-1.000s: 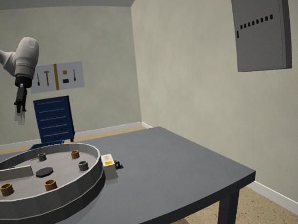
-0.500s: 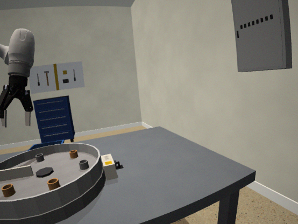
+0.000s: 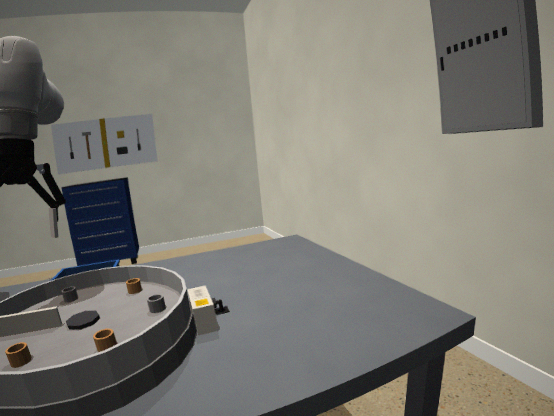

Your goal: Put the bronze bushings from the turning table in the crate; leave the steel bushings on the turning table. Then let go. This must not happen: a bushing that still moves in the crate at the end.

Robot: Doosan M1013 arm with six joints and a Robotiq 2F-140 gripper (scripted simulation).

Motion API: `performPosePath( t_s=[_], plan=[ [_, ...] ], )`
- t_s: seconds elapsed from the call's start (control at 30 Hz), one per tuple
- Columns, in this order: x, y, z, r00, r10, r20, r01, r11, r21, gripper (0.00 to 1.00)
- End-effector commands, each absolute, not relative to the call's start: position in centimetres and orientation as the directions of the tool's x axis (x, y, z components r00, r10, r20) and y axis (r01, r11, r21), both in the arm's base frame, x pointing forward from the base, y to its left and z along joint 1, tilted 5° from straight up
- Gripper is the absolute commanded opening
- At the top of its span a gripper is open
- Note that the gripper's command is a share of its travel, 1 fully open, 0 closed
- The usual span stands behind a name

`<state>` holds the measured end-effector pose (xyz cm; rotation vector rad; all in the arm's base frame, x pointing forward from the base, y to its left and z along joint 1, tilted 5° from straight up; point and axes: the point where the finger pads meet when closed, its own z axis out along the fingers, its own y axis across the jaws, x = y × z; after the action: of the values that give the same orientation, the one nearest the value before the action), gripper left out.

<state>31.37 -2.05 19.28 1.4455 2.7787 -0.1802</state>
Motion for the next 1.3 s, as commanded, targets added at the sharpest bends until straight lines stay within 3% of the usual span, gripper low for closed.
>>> performPosePath(
  t_s=[0.0,0.47,1.0,1.03,1.27],
  plan=[
    [31.2,-3.6,19.3,-0.434,0.898,-0.067,0.901,0.431,-0.058,1.00],
    [30.3,-7.8,19.5,0.018,0.998,-0.052,0.998,-0.015,0.058,1.00],
    [30.3,-8.0,19.5,0.040,0.998,-0.050,0.997,-0.036,0.063,1.00],
    [30.3,-8.0,19.5,0.040,0.998,-0.050,0.997,-0.036,0.063,0.07],
    [30.3,-8.0,19.5,0.040,0.998,-0.050,0.997,-0.036,0.063,0.07]
  ],
)
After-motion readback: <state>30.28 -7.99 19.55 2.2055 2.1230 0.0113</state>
